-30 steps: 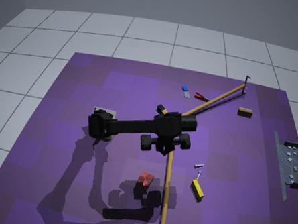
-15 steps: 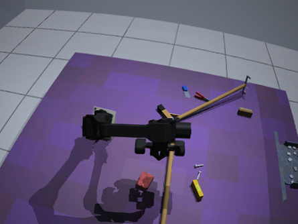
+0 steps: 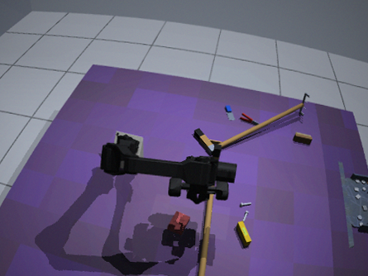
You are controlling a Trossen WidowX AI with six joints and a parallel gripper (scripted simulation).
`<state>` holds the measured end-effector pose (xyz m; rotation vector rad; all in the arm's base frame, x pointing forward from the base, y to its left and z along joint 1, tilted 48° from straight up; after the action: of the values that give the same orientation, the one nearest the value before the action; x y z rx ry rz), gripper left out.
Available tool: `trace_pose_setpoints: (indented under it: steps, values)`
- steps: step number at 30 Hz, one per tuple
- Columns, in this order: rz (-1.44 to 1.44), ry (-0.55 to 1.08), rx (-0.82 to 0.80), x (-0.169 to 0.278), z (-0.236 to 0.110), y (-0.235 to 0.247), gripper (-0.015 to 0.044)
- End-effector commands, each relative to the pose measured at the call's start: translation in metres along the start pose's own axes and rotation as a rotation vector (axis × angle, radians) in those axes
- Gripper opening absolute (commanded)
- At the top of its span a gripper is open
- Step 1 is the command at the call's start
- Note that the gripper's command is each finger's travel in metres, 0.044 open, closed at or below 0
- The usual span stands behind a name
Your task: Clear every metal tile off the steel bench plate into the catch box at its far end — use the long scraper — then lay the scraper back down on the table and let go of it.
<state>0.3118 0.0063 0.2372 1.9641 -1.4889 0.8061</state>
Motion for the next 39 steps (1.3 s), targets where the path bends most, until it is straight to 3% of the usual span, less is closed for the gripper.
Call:
trace_pose_setpoints:
  steps: [1, 39]
  values:
    - [-0.001, 0.000, -0.009, -0.001, 0.013, 0.000, 0.0000]
    - [0.053, 0.014, -0.032, 0.003, 0.108, 0.011, 0.0000]
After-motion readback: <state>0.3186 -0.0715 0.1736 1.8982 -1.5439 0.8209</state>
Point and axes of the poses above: the point midway between the two fingers, 35 mm back from their tips, its own z axis out along the fingers, its own y axis across the jaws, x = y × z, the point moved 7 cm from there along -z, back along the fingers, and after that the axes turned 2 degrees about z, right-handed, at the moved point
